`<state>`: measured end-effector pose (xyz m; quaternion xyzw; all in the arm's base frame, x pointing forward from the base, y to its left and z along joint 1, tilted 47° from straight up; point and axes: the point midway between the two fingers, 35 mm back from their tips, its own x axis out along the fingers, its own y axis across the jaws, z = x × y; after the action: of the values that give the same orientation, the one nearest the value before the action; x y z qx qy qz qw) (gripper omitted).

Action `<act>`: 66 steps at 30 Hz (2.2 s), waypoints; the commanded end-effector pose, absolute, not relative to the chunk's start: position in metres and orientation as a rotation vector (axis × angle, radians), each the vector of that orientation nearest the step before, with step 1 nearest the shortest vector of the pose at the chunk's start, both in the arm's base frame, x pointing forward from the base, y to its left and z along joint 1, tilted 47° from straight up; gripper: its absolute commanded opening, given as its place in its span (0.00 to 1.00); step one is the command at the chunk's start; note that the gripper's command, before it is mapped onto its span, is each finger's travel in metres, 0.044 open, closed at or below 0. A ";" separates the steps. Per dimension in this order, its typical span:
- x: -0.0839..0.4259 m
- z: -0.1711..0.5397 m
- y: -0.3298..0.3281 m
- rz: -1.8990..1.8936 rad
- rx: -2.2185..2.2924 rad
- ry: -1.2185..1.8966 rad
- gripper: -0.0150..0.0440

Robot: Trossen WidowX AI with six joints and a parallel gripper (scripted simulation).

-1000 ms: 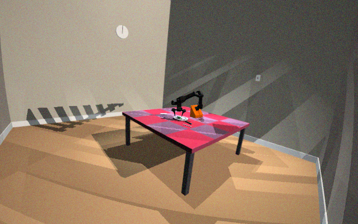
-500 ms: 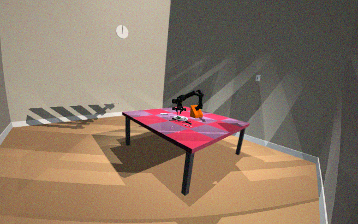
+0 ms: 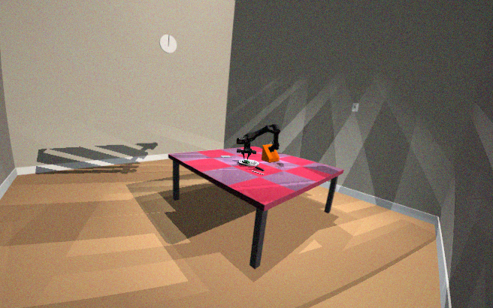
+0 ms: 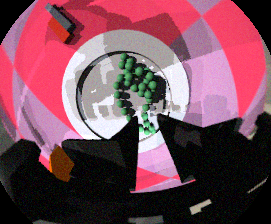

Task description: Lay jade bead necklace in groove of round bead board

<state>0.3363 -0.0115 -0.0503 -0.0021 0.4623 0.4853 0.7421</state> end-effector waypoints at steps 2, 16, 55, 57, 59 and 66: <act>0.335 -0.056 -0.005 1.066 0.005 1.015 0.46; 0.336 -0.057 -0.004 1.068 -0.002 1.015 0.25; 0.334 -0.053 -0.008 1.067 0.006 1.015 0.25; 0.335 -0.053 -0.008 1.067 0.006 1.015 0.25; 0.338 -0.055 -0.010 1.067 0.005 1.015 0.25; 0.353 -0.066 -0.023 1.066 0.004 1.015 0.25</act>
<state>0.3473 -0.0163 -0.0621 0.0035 0.4630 0.4881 0.7399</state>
